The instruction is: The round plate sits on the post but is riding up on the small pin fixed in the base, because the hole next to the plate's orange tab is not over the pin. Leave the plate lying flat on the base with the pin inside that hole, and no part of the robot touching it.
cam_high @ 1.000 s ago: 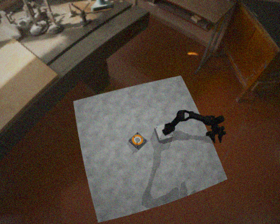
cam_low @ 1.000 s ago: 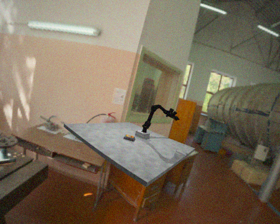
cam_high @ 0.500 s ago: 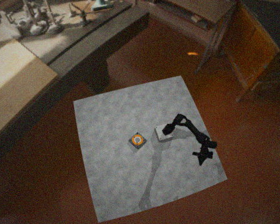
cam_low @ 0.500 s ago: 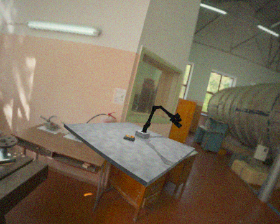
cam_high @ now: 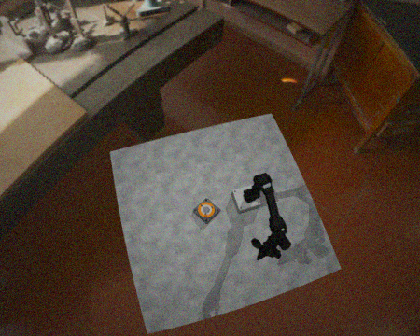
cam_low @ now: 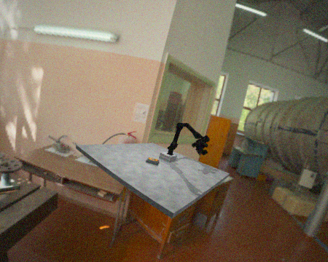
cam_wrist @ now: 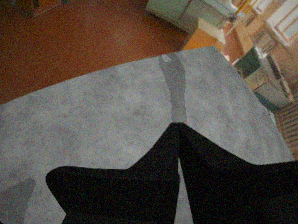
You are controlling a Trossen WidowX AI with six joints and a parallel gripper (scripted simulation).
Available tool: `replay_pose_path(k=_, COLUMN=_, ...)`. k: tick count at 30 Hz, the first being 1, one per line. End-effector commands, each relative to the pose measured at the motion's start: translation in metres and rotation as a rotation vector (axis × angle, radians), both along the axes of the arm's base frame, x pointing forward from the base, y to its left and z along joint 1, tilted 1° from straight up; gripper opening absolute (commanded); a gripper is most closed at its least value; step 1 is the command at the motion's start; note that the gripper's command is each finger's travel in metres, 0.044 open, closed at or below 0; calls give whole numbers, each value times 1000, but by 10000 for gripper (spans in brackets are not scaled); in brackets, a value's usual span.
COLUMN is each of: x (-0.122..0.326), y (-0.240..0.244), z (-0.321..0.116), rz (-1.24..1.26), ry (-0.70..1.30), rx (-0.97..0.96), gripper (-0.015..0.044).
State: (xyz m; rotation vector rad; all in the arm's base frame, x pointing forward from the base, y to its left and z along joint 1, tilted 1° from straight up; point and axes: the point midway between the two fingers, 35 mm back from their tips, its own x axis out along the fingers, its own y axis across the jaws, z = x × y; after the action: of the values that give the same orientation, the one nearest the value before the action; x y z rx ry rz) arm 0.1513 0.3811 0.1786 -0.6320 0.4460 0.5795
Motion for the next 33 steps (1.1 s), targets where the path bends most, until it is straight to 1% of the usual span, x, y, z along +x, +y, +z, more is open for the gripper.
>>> replay_pose_path(k=1, x=42, y=-30, z=-17, rz=-86, ry=72, rx=-64, gripper=0)
replay_pose_path(k=4, x=81, y=-64, z=-33, rz=-188, ry=156, rx=-106, gripper=0)
replay_pose_path(k=7, x=97, y=-82, z=-40, rz=-237, ry=199, rx=-122, gripper=0)
replay_pose_path(k=11, x=133, y=-136, z=-59, rz=-375, ry=327, rx=-147, gripper=0)
replay_pose_path(k=12, x=140, y=-150, z=-63, rz=-410, ry=361, rx=-149, gripper=0)
replay_pose_path(k=14, x=144, y=-159, z=-65, rz=-432, ry=382, rx=-147, gripper=0)
replay_pose_path(k=18, x=162, y=-212, z=-78, rz=-566, ry=510, rx=-121, gripper=0)
replay_pose_path(k=20, x=167, y=-240, z=-84, rz=-636, ry=579, rx=-99, gripper=0)
replay_pose_path(k=22, x=167, y=-250, z=-87, rz=-659, ry=605, rx=-93, gripper=0)
replay_pose_path(k=28, x=160, y=-328, z=-107, rz=-858, ry=831, rx=5, gripper=0)
replay_pose_path(k=30, x=158, y=-336, z=-108, rz=-879, ry=852, rx=19, gripper=0)
replay_pose_path(k=33, x=149, y=-368, z=-111, rz=-971, ry=944, rx=87, gripper=0)
